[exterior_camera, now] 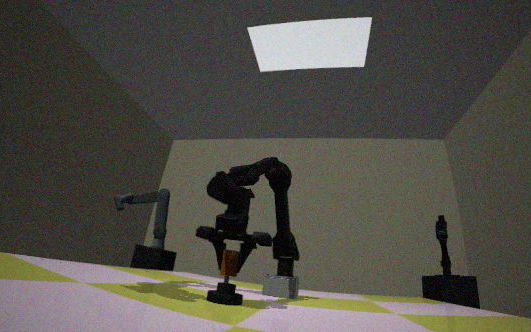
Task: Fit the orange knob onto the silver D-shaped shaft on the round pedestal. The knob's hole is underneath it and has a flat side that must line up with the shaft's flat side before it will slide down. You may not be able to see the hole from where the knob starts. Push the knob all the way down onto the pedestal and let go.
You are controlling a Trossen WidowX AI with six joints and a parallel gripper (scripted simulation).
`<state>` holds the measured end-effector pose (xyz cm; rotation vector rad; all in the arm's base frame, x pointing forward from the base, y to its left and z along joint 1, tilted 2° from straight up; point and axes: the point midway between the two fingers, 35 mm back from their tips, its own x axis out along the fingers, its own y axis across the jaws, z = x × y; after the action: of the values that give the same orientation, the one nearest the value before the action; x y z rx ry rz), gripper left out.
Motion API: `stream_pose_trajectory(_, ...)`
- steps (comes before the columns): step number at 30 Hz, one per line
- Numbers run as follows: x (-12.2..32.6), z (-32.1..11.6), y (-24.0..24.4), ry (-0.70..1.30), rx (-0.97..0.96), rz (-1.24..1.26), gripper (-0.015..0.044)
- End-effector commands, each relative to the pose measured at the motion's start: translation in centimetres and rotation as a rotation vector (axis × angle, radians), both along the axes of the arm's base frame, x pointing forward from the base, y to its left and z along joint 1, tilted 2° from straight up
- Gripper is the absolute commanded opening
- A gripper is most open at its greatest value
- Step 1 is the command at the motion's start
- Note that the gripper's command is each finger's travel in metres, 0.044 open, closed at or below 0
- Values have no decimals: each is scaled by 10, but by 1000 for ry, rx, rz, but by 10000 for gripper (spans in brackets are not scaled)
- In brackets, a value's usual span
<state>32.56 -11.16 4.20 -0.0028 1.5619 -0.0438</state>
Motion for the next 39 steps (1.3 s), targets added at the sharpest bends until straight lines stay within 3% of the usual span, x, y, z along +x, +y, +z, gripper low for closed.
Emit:
stream_pose_trajectory(1, 0, -1, 0, 0, -3, -20, 0)
stream_pose_trajectory(29, 0, 2, -1, 0, -3, -20, 0)
stream_pose_trajectory(39, 0, -1, 0, -7, -2, -230, 0)
